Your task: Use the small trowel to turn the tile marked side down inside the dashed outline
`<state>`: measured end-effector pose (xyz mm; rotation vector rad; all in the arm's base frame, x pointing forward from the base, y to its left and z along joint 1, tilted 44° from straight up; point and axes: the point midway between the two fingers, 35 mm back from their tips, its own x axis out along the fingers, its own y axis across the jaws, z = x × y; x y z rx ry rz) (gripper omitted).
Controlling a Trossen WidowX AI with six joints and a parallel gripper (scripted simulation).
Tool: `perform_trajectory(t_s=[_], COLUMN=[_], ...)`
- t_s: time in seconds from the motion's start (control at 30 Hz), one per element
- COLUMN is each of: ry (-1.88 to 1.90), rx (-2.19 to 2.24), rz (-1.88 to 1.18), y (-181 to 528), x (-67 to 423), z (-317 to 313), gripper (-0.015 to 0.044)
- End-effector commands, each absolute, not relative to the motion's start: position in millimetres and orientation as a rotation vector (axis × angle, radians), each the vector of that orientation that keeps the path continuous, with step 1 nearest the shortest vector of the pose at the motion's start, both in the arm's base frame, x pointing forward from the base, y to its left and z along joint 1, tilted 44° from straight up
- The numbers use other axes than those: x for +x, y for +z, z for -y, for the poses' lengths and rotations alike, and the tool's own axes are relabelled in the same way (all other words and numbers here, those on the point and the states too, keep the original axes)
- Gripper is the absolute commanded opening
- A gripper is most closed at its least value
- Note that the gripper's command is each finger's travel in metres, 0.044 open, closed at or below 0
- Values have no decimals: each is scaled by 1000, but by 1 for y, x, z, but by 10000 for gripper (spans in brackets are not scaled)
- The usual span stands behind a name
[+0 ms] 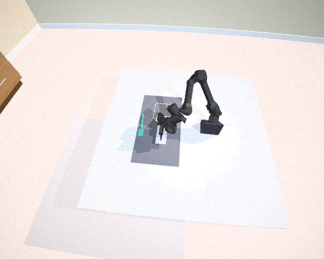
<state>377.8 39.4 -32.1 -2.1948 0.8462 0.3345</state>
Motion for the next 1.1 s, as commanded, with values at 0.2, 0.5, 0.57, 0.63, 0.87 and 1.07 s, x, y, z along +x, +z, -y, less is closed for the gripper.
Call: perform_trajectory(t_s=[0.2,0.5,0.57,0.63,0.87,1.07], ry=[320,320,320,320,320,320], rx=[-2191,-2192,-2192,-2192,-2193,-2194], rz=[-826,-827,-827,-827,-827,-828], y=[-8,9,12,15,24,31], x=[380,379,379,379,379,378], z=[-41,-32,-29,-26,-15,-4], gripper=[0,0,0,0,0,0])
